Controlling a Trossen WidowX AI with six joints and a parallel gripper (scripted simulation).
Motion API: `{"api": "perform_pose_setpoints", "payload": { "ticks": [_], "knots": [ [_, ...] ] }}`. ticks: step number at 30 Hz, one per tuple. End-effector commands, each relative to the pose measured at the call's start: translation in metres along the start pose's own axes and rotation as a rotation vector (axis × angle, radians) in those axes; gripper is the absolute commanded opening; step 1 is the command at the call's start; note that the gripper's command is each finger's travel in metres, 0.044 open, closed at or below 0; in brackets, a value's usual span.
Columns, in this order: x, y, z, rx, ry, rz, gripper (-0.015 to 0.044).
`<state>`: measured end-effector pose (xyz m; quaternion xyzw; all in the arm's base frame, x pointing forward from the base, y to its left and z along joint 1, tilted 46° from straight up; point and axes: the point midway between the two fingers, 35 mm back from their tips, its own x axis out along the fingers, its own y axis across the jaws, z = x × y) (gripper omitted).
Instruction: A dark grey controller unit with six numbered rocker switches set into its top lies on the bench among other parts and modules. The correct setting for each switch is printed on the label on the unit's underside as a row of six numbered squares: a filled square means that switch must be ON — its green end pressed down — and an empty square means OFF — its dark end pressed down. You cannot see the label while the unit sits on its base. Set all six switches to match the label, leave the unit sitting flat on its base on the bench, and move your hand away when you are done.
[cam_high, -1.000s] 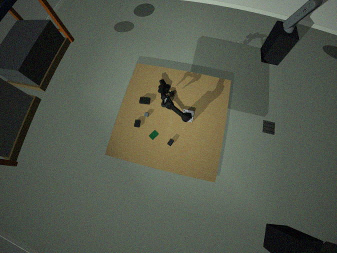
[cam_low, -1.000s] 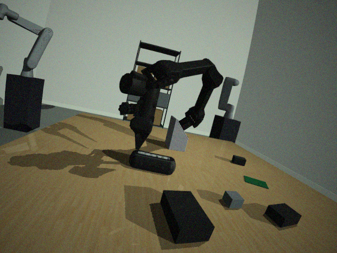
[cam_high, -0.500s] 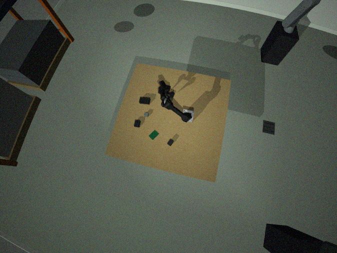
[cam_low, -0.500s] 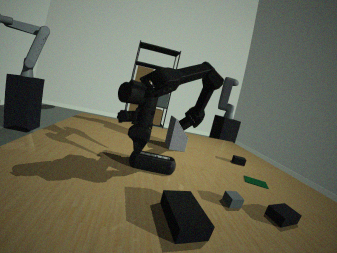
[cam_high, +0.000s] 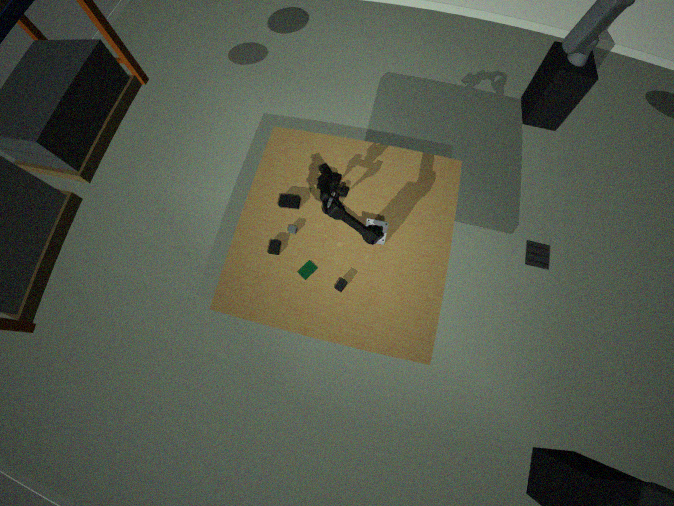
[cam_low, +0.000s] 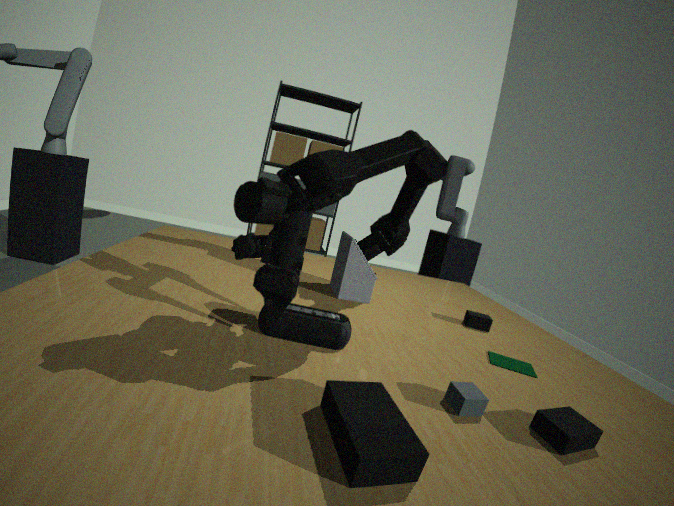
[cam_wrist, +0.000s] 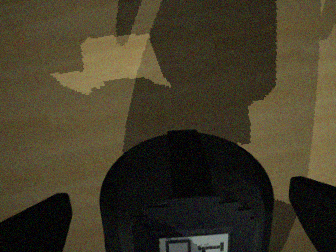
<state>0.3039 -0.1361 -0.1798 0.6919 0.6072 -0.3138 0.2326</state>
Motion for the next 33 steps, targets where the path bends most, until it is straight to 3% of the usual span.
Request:
{"api": "perform_pose_setpoints", "payload": {
  "ticks": [1, 7, 33],
  "knots": [
    [0.0046, -0.0021, -0.0013, 0.01, 0.009, -0.003, 0.0387],
    [0.0046, -0.0021, -0.0013, 0.01, 0.009, -0.003, 0.0328],
    [-0.0036, -0.0021, -0.0035, 0.011, 0.009, -0.003, 0.0336]
  ]
}}
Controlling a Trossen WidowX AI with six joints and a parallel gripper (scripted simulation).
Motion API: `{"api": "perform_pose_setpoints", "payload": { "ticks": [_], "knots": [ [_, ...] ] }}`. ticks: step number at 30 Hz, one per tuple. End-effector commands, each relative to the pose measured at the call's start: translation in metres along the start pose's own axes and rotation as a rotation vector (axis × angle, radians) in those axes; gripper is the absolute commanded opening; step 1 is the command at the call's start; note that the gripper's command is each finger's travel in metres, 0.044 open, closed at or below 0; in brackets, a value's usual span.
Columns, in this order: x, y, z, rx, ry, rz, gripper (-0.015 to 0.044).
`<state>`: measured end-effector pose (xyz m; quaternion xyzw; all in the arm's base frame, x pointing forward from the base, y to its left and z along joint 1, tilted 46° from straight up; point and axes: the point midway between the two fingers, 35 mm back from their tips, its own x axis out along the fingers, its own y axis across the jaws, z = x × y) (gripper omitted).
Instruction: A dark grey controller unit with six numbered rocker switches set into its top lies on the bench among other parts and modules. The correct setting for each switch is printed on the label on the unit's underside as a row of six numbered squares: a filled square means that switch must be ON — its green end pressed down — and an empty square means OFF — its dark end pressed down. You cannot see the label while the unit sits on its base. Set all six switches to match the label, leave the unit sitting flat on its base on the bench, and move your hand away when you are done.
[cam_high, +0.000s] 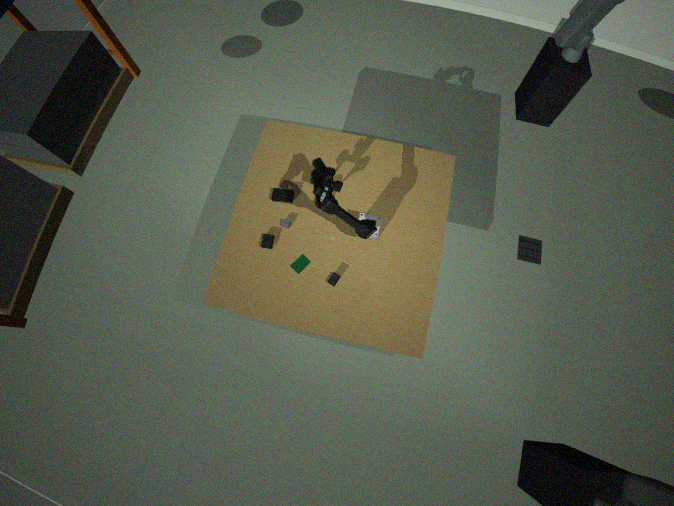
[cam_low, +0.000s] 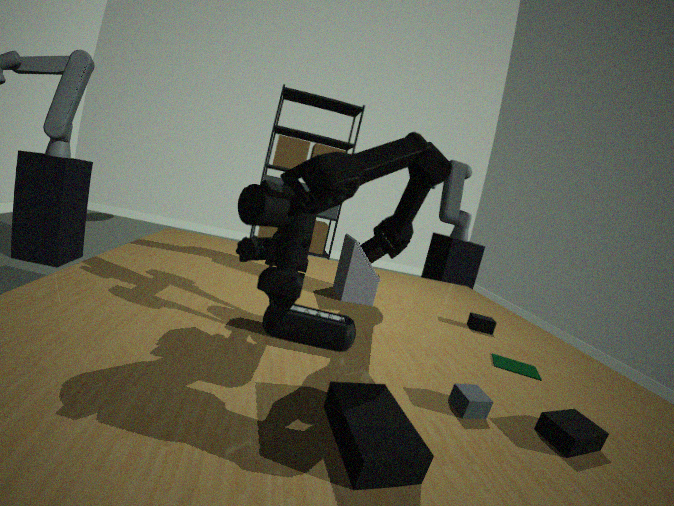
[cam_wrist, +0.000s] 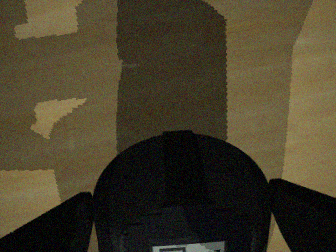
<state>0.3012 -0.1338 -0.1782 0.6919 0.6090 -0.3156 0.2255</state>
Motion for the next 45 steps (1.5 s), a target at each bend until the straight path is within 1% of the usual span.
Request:
{"api": "perform_pose_setpoints", "payload": {
  "ticks": [1, 45],
  "knots": [
    [-0.005, 0.001, -0.002, 0.0, 0.002, 0.005, 0.0336],
    [-0.032, 0.001, -0.012, 0.0, 0.001, 0.004, 0.0336]
  ]
}}
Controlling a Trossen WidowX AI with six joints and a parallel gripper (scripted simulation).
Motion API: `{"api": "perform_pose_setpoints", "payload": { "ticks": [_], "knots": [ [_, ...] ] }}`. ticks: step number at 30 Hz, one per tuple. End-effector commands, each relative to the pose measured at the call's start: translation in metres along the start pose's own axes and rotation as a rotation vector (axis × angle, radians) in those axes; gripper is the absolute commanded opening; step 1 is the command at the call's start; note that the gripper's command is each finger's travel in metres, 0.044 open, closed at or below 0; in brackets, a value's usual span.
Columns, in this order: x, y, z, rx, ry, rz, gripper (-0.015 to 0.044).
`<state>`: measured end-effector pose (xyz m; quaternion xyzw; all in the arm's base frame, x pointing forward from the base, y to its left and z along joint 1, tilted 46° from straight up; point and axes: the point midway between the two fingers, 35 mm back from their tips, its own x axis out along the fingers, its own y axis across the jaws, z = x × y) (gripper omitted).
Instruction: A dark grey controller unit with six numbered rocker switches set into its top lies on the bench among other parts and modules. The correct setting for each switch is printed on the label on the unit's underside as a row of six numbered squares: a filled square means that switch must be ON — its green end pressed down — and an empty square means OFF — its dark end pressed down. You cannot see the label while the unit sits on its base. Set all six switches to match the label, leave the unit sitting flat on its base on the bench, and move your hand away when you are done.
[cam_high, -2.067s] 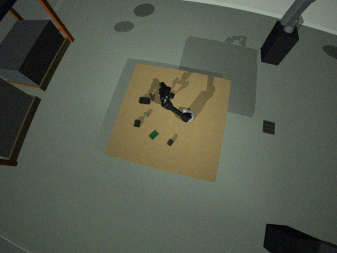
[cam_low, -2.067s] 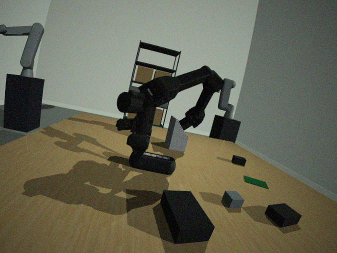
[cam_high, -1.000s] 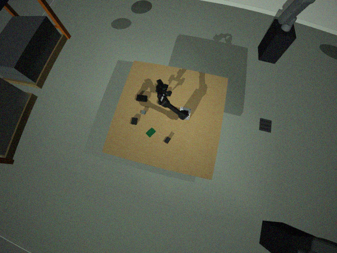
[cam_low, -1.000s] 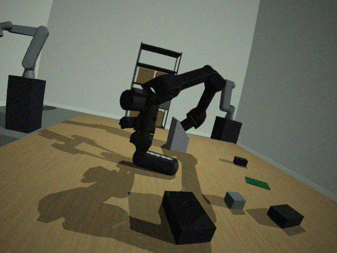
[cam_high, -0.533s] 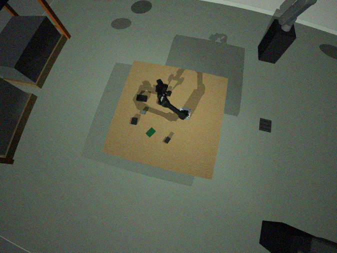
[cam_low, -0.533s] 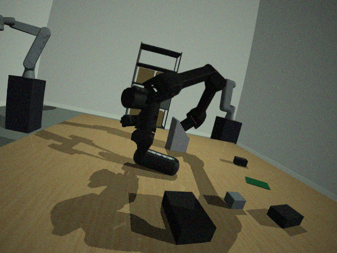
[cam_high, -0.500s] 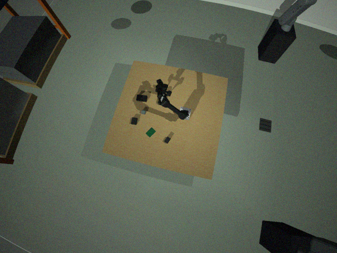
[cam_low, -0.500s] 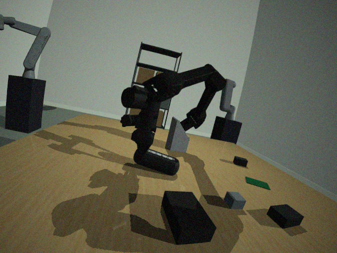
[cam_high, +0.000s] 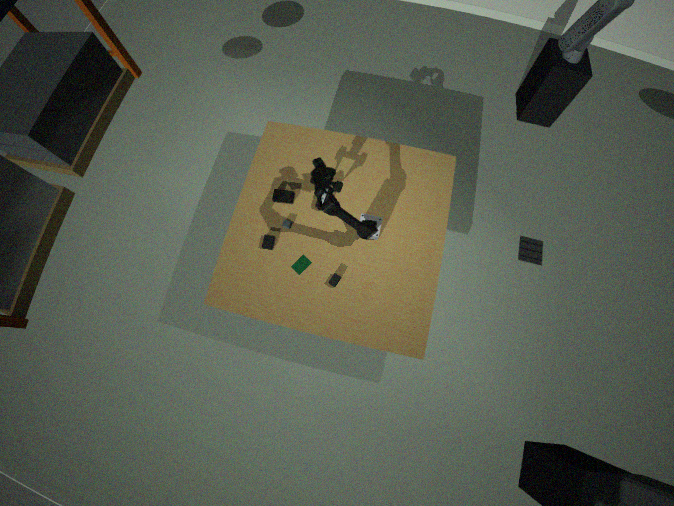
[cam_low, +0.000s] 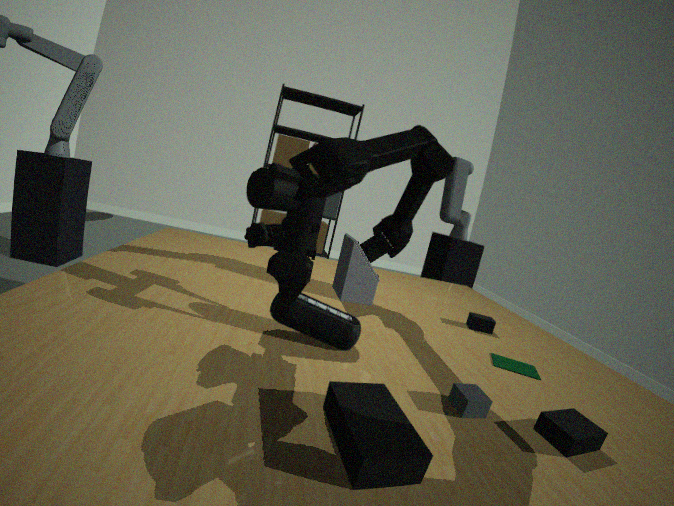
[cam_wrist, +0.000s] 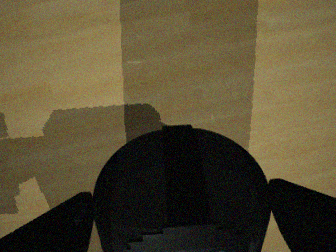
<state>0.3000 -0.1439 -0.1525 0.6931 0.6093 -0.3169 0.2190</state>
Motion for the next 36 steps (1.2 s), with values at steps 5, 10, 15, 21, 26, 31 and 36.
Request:
{"api": "perform_pose_setpoints", "payload": {
  "ticks": [5, 10, 15, 21, 26, 31, 36],
  "knots": [
    [-0.01, 0.002, -0.004, -0.011, -0.006, 0.008, 0.0336],
    [-0.014, 0.002, -0.006, -0.011, -0.006, 0.008, 0.0336],
    [-0.017, 0.002, -0.008, -0.011, -0.006, 0.008, 0.0336],
    [-0.021, 0.002, -0.011, -0.011, -0.006, 0.008, 0.0336],
    [-0.024, 0.002, -0.013, -0.011, -0.006, 0.008, 0.0336],
    [-0.027, 0.002, -0.016, -0.01, -0.006, 0.007, 0.0336],
    [-0.03, 0.002, -0.018, -0.01, -0.006, 0.007, 0.0336]
  ]
}}
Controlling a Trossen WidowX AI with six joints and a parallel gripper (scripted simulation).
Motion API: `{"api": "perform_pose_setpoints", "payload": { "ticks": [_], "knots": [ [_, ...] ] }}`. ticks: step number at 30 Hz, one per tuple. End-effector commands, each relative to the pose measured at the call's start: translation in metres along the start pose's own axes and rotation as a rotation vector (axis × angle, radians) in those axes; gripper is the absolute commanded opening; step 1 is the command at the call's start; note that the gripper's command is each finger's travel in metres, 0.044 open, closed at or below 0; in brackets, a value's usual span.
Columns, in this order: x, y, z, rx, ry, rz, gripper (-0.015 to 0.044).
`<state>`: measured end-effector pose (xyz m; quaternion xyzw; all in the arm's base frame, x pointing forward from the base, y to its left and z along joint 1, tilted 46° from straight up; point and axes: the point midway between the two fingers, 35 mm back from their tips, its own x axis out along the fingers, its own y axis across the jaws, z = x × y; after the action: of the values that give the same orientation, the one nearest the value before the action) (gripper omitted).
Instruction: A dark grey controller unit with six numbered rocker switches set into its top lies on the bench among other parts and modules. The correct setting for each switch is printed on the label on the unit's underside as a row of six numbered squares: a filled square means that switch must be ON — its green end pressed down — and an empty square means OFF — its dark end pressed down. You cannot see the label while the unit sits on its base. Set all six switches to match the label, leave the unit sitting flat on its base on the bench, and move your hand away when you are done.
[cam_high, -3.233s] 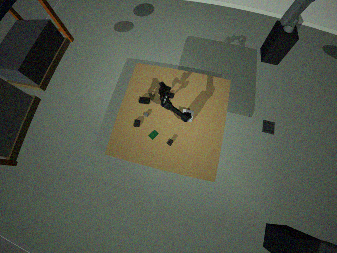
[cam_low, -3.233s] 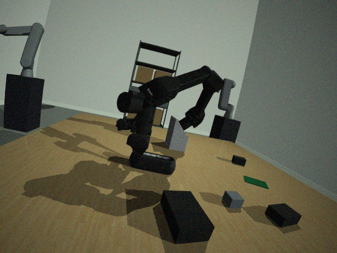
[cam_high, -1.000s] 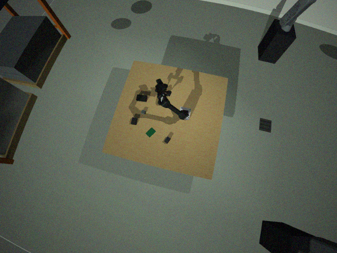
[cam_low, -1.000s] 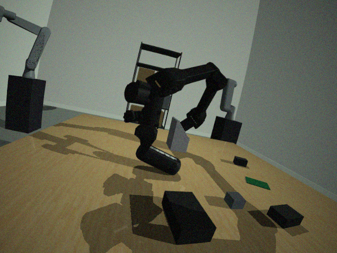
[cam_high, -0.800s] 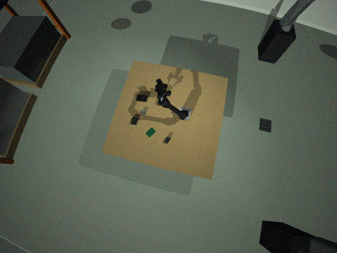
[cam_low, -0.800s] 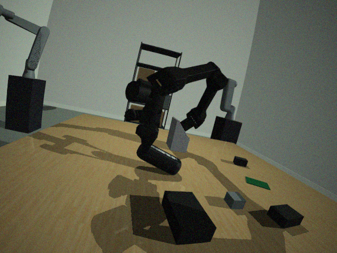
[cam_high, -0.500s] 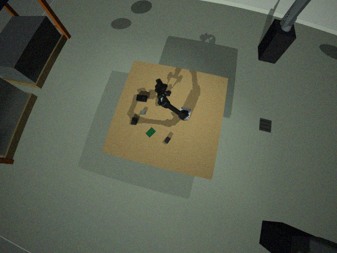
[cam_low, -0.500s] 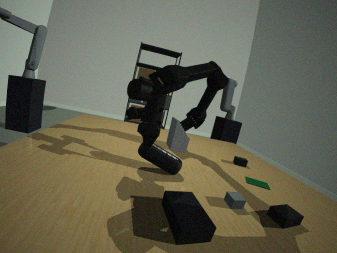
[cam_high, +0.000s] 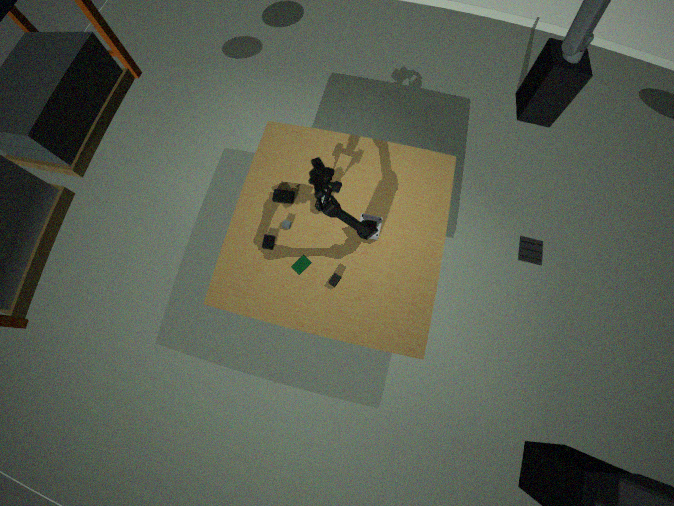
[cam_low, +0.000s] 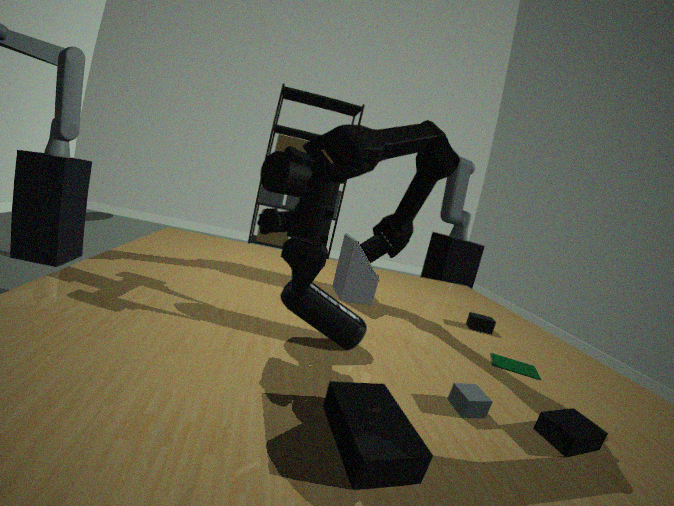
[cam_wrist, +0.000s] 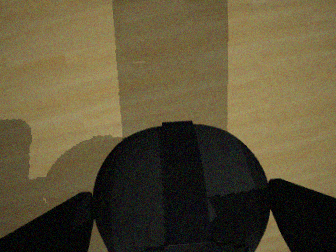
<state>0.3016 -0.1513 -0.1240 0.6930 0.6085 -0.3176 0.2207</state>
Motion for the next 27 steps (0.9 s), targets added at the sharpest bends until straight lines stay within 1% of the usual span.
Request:
{"api": "perform_pose_setpoints", "payload": {
  "ticks": [1, 27],
  "knots": [
    [-0.006, 0.001, -0.004, -0.009, -0.002, 0.006, 0.0336],
    [-0.02, 0.0, -0.018, -0.009, -0.002, 0.005, 0.0336]
  ]
}}
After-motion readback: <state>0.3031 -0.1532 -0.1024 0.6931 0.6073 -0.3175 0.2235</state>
